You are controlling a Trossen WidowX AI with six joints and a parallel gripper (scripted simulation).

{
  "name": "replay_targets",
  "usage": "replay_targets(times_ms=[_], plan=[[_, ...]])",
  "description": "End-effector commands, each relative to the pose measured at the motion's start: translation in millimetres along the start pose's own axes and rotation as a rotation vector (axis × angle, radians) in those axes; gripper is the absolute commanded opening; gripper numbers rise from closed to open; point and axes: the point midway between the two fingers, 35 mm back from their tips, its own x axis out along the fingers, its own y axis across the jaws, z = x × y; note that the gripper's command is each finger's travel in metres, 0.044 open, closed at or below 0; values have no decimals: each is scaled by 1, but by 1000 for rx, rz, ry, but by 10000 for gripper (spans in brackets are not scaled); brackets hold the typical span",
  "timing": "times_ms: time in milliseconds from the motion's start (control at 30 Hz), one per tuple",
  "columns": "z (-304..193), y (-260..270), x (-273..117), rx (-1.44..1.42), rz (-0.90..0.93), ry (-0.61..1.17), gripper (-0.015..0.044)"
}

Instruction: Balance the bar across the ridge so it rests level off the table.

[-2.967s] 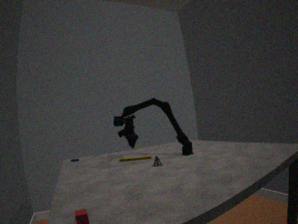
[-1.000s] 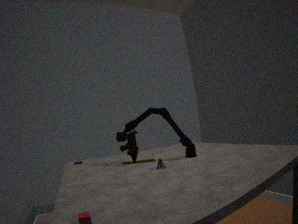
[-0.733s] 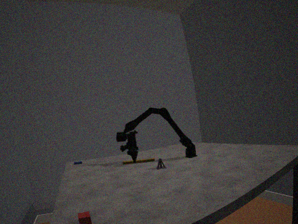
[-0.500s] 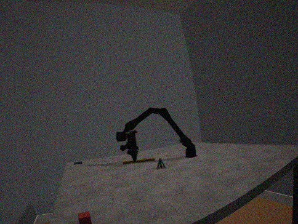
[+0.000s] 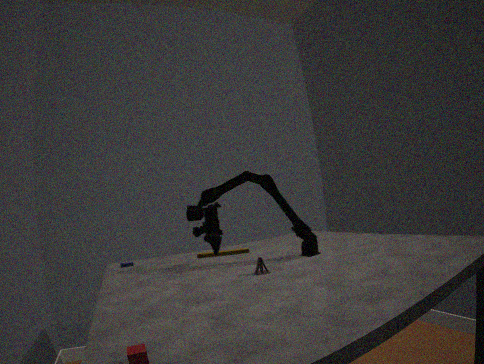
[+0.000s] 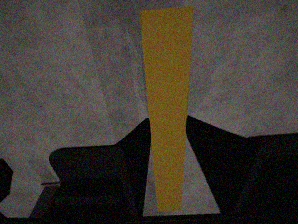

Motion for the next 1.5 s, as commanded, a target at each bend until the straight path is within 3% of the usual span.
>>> replay_targets(times_ms=[0,767,1467], plan=[[1,0,-11,2,2,-6,0],[-4,1,-68,4,4,-6,0],[-27,79,-72,-15,11,-5,0]])
